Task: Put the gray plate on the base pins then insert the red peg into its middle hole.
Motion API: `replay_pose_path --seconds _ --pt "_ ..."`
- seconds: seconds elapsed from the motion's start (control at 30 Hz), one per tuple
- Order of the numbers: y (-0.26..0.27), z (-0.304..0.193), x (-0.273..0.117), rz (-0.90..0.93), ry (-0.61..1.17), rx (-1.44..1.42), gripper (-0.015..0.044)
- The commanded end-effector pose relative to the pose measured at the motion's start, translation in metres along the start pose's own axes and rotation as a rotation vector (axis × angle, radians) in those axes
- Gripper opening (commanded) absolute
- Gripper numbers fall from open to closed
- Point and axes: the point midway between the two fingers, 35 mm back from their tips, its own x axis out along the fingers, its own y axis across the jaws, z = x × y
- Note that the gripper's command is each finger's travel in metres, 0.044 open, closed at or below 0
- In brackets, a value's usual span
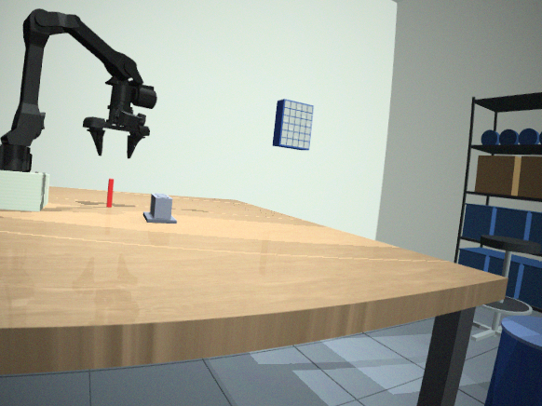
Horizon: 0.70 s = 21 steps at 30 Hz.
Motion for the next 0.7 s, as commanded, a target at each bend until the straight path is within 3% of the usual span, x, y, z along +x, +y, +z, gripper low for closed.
replay_pose_path --seconds 0.0,0.67 --pt "-0.003 -0.003 0.022 -0.004 0.002 -0.004 0.044" --pt "-0.003 -0.002 0.057 -0.005 0.002 -0.004 0.044"
